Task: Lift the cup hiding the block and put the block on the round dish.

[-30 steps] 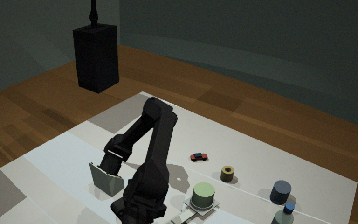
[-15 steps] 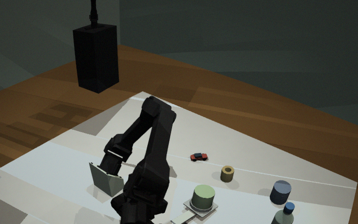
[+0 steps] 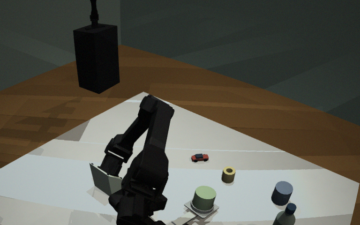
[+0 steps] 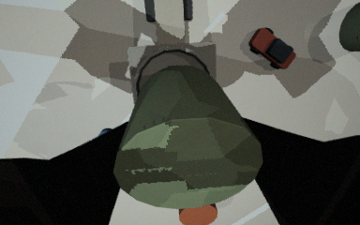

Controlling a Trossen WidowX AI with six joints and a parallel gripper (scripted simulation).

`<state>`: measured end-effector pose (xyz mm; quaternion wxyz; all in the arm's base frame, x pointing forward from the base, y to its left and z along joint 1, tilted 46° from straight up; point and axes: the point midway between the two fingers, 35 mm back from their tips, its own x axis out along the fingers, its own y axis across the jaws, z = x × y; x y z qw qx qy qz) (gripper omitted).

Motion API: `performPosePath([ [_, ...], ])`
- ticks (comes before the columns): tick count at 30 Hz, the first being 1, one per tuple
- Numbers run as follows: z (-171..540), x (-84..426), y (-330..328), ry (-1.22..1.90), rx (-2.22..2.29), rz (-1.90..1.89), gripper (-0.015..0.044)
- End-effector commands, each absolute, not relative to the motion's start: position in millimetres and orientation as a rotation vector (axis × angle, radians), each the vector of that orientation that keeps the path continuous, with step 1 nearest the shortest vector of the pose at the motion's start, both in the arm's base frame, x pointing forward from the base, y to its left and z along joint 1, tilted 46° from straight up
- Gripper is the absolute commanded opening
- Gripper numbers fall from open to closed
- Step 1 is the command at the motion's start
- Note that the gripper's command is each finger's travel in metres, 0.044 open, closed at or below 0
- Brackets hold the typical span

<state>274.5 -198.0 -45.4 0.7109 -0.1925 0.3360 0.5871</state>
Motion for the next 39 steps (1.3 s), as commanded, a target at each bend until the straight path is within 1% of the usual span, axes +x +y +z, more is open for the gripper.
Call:
performPosePath([
  [1,-40,274,-204,0.746,-0.435,1.299,0.0000],
  [32,-10,265,-229,0.745,-0.433,1.301,0.0000],
  [39,-13,266,-224,0.744,-0.425,1.305,0.0000],
])
